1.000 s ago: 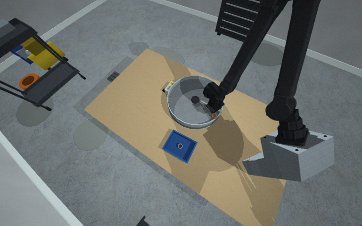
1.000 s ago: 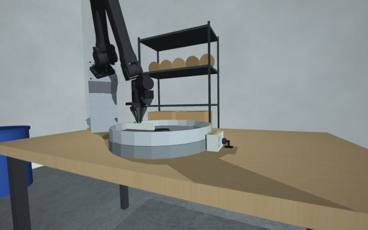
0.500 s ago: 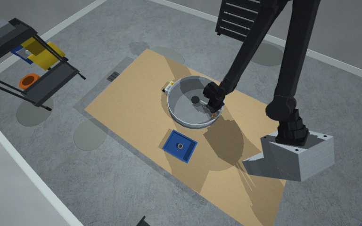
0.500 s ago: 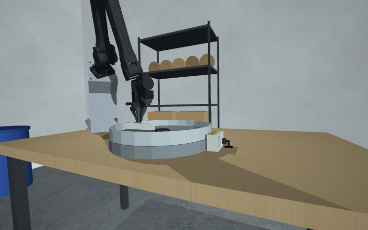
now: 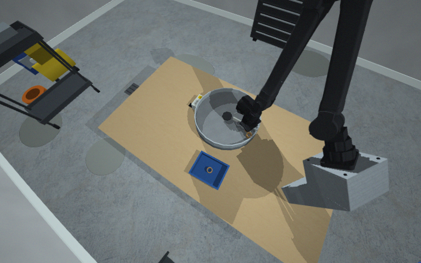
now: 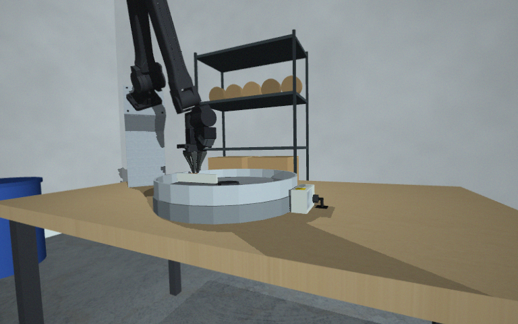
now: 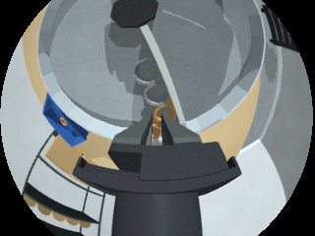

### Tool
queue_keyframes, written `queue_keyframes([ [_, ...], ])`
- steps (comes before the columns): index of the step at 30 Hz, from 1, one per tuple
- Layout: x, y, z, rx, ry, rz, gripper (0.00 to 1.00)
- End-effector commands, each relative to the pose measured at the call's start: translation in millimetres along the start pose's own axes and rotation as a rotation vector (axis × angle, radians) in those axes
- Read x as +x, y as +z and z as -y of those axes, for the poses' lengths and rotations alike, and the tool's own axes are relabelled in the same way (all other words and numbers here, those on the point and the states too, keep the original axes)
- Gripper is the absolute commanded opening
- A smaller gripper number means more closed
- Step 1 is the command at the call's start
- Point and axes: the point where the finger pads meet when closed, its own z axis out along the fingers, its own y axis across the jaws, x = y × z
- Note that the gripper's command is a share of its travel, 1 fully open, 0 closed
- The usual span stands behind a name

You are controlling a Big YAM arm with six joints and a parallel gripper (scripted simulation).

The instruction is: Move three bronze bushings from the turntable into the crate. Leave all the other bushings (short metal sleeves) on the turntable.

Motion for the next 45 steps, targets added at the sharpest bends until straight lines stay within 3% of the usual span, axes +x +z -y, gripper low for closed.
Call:
queue_keyframes([
  [1,-5,-5,-5,-0.012,-0.009,0.011,0.12],
  [13,-1,14,3,0.005,-0.005,0.003,0.12],
  [45,-4,8,-3,-0.007,-0.009,0.014,0.12],
])
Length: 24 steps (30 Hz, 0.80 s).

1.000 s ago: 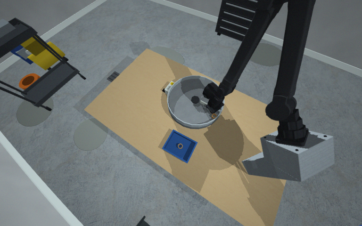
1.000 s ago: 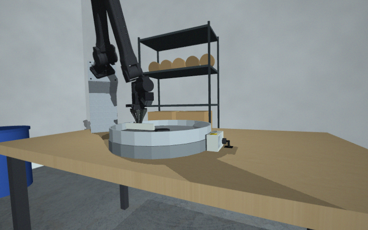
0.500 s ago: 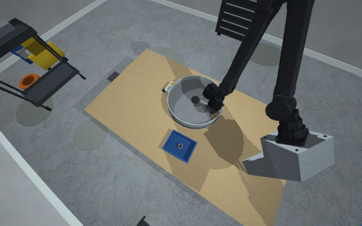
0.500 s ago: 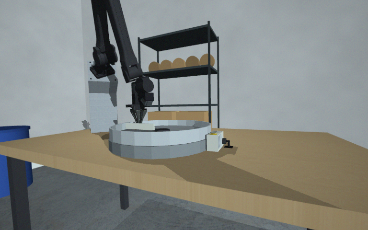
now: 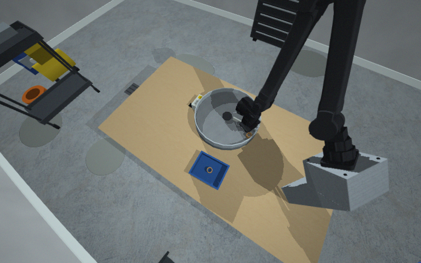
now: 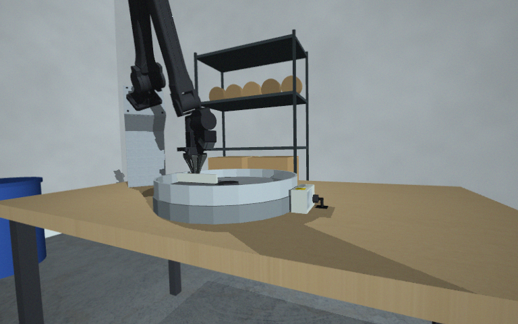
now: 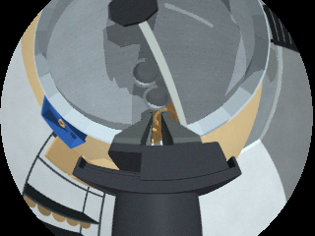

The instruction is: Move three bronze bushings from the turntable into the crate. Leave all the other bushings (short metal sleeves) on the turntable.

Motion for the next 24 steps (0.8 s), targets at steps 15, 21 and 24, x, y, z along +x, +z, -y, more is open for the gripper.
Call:
queue_keyframes([
  [15,-3.9,-1.8,0.5,0.001,-0.006,0.014,0.0],
  [21,-3.9,-1.8,0.5,0.001,-0.006,0.014,0.0],
  [24,-3.9,-1.8,0.5,0.001,-0.006,0.014,0.0],
])
